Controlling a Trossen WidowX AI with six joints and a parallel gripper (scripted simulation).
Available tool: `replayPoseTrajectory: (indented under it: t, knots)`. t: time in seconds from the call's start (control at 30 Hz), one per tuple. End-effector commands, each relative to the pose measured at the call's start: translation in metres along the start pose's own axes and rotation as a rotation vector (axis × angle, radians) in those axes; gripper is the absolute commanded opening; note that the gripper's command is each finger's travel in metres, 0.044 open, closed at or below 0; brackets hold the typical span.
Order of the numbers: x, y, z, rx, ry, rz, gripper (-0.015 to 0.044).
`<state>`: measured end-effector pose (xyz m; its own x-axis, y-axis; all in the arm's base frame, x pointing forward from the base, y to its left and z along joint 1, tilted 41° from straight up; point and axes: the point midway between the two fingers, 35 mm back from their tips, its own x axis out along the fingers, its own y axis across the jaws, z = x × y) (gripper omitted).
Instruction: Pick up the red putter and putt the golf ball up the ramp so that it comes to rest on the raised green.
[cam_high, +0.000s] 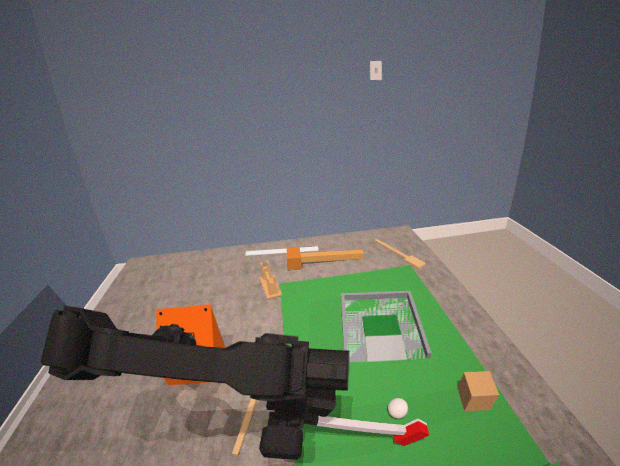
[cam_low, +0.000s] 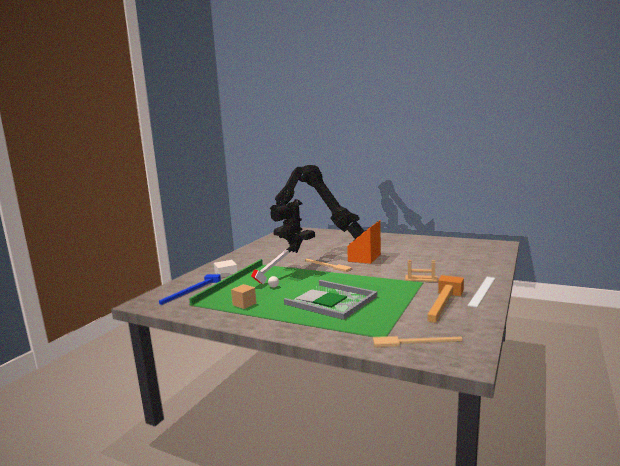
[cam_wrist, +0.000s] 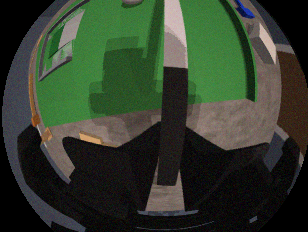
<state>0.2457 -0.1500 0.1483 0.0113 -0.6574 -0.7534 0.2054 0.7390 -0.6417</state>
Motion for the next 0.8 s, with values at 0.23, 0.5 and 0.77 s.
replayPoseTrajectory:
  t: [0.23,0.5,0.77]
  knots:
    - [0.001,-0.010,0.001,0.000,-0.002,0.002,0.0000]
    - [0.003,-0.030,0.001,-0.001,-0.006,0.001,0.0000]
    - [0.004,-0.026,0.001,-0.007,0.001,0.004,0.0000]
